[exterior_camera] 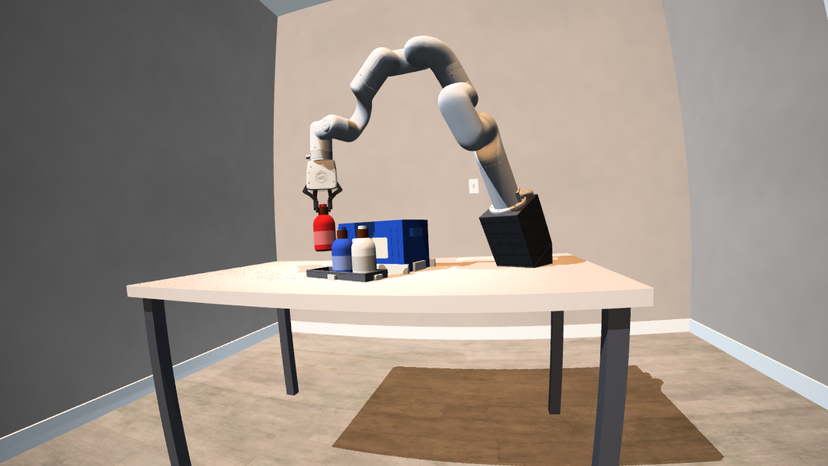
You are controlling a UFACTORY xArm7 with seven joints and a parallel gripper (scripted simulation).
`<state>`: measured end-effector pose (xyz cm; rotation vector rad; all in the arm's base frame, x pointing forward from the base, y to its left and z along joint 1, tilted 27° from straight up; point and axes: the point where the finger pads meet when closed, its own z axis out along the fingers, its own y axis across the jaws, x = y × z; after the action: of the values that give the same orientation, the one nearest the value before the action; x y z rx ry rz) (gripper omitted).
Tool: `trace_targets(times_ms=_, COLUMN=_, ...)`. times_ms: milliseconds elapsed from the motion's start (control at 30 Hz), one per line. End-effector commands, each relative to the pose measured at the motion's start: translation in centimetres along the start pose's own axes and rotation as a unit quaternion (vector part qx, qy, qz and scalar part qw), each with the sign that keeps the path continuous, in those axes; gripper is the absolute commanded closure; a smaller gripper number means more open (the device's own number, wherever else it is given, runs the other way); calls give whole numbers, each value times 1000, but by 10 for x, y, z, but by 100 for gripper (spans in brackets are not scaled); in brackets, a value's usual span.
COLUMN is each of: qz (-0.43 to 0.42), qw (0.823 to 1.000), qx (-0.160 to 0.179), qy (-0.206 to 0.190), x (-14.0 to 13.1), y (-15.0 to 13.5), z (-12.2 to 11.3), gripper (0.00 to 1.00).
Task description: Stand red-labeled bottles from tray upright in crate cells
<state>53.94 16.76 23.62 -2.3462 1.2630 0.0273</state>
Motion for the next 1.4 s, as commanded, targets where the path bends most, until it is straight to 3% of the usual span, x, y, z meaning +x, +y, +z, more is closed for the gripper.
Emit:
trace_targets(times_ms=0, qz=0, qw=1000, qx=2, qy=1, x=1, y=-1, z=-3, gripper=100)
trace_targets(times_ms=833, qz=0, qw=1000, qx=2, qy=1, x=1, y=-1, z=-4, gripper=100)
trace_targets(times_ms=1367, qz=0, qw=1000, qx=2, qy=1, x=1, y=-1, z=-17, gripper=100)
